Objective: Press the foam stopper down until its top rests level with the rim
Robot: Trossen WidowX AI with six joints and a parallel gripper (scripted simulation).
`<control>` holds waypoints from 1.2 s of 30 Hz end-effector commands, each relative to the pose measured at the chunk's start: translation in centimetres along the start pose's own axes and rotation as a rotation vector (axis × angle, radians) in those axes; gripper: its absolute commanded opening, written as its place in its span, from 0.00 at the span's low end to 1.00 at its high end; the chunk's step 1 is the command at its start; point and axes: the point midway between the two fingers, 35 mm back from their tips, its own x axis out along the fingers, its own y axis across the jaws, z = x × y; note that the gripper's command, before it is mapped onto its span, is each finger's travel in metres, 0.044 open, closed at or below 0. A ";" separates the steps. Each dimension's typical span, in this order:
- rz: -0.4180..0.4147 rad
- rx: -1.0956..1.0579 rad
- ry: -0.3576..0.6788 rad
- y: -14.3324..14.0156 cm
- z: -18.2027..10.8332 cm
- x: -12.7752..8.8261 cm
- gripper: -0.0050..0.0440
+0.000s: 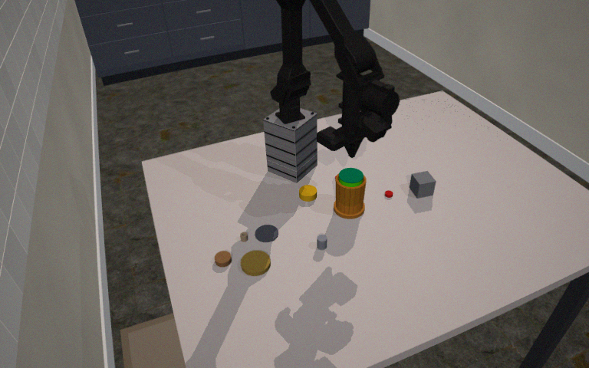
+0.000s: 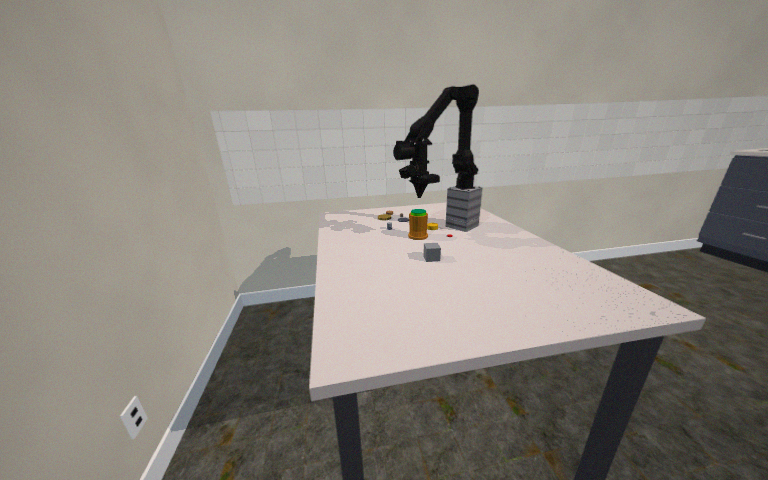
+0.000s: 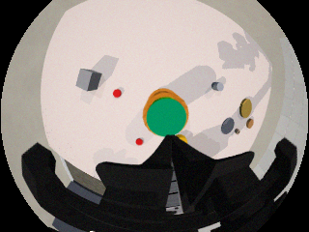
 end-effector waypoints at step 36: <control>-0.004 0.003 -0.031 -0.1 0.7 5.0 0.10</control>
